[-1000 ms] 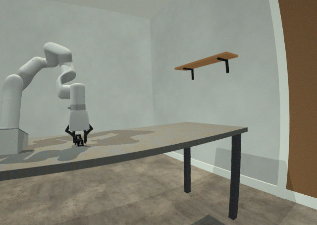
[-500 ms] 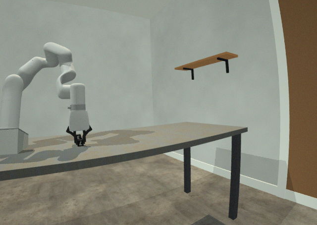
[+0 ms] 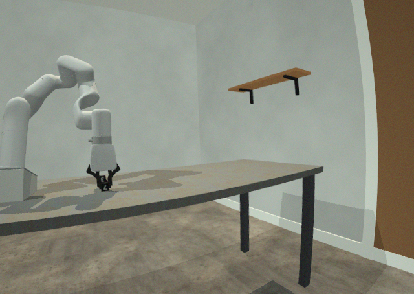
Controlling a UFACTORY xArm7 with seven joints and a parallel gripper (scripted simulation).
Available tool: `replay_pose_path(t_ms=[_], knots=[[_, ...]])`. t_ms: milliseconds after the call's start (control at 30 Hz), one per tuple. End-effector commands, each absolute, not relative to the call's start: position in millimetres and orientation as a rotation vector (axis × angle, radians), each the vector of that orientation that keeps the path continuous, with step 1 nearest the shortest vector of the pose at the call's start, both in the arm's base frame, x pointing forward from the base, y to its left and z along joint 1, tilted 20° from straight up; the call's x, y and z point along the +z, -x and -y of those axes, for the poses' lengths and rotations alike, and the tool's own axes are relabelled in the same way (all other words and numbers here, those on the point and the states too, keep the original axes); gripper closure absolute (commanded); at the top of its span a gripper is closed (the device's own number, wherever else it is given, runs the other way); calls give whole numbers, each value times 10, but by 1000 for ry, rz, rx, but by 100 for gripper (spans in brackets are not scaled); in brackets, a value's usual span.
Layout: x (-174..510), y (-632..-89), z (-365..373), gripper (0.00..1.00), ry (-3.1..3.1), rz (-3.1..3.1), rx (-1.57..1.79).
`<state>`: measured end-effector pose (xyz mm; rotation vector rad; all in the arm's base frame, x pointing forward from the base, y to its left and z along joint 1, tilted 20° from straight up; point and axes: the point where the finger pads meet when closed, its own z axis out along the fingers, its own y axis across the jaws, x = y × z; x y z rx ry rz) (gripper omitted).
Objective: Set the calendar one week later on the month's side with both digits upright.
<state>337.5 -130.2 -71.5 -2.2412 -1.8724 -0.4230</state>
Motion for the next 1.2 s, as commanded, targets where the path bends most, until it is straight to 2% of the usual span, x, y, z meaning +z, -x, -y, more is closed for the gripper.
replay_pose_path(t_ms=[0,500,833,1167], knots=[[-707,-3383,1315,73,2245,1873,-425],[-669,-3379,1328,73,2245,1873,-425],[-62,-3316,1536,73,2245,1873,-425],[230,-3285,1636,73,2245,1873,-425]])
